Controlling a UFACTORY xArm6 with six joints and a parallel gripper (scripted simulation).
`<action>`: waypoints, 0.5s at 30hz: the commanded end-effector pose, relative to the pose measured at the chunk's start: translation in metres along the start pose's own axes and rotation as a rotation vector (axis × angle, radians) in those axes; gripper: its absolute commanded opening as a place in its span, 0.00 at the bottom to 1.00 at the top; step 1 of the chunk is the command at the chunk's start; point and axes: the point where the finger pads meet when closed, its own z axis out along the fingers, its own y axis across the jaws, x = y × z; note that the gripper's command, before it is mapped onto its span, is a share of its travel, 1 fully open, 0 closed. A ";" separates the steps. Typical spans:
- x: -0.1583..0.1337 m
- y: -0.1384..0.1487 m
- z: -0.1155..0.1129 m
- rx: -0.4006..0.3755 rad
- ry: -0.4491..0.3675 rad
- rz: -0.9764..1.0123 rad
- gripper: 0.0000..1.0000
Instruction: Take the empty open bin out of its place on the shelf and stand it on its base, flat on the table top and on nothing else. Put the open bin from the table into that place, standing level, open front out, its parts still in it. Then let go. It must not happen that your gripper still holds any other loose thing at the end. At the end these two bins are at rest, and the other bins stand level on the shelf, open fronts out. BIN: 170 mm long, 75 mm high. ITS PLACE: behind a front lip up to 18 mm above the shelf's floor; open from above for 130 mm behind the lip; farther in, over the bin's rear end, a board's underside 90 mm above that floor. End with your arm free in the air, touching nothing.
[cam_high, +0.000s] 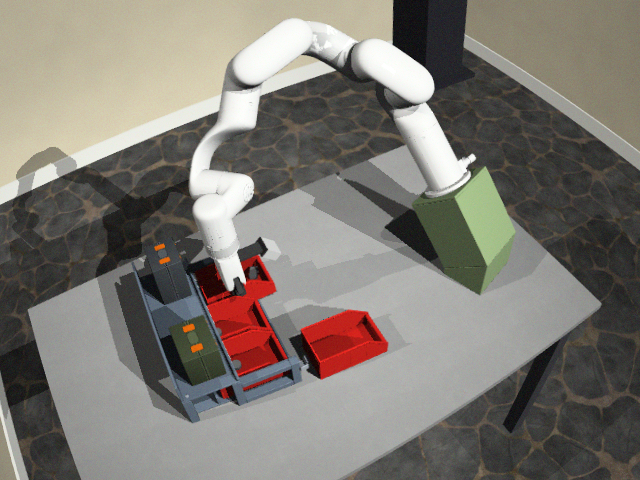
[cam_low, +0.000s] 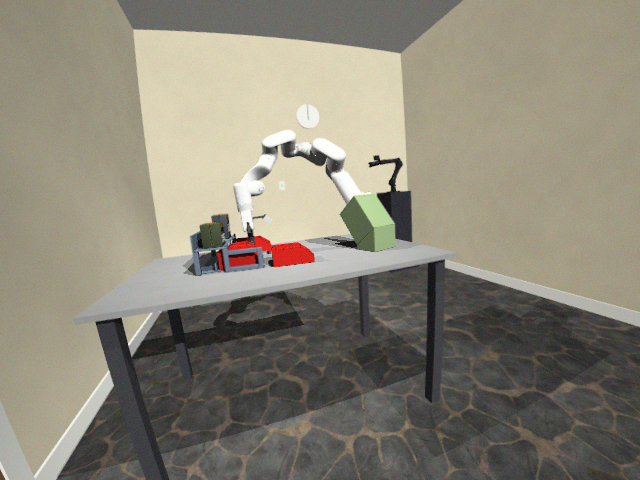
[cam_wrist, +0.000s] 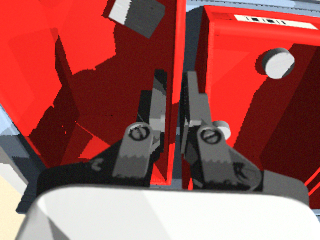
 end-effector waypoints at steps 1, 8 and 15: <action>-0.001 0.000 -0.006 -0.001 -0.004 0.001 0.10; -0.001 0.000 -0.011 -0.001 -0.004 0.001 0.10; 0.000 0.000 -0.021 -0.001 -0.004 0.001 0.10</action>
